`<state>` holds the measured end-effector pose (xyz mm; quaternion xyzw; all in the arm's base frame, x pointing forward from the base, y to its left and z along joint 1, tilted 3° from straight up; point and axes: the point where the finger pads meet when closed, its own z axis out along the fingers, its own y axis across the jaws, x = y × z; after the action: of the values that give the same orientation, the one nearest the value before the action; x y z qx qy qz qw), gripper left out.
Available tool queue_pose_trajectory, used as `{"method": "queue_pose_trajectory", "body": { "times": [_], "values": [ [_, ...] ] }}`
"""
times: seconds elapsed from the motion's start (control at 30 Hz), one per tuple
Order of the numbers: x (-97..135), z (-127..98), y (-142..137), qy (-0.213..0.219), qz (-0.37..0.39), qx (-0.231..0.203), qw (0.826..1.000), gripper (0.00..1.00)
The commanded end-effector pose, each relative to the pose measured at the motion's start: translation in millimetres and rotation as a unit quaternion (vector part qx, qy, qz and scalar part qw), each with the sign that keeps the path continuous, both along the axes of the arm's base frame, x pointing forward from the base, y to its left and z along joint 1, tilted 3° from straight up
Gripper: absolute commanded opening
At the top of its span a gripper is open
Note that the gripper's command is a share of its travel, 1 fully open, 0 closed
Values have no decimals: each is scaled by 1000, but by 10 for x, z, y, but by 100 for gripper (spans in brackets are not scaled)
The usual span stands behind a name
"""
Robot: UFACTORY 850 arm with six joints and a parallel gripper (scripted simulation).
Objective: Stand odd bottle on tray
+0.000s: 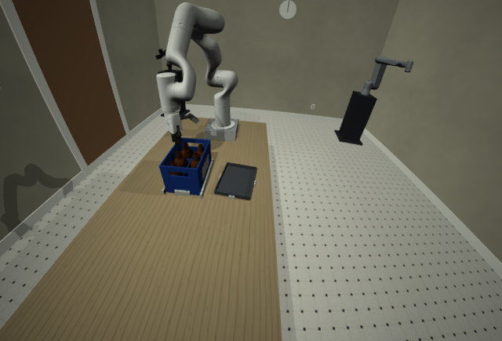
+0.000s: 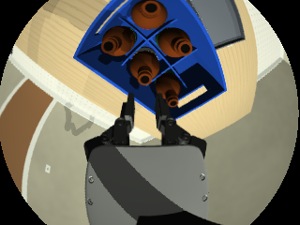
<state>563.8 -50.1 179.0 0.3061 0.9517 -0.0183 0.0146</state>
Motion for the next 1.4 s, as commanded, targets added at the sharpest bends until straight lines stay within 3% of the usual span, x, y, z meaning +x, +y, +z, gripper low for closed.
{"method": "queue_pose_trajectory", "body": {
  "times": [0.0,1.0,1.07,1.13,1.2,1.37],
  "values": [
    [8,14,0,-1,0,0,1000,0],
    [7,13,11,-1,0,0,1000,0],
    [-15,4,197,-1,0,0,1000,0],
    [-15,4,197,-1,0,0,1000,0],
    [-72,-11,529,-1,0,0,1000,0],
    [-151,-27,864,-1,0,0,1000,0]
  ]
}}
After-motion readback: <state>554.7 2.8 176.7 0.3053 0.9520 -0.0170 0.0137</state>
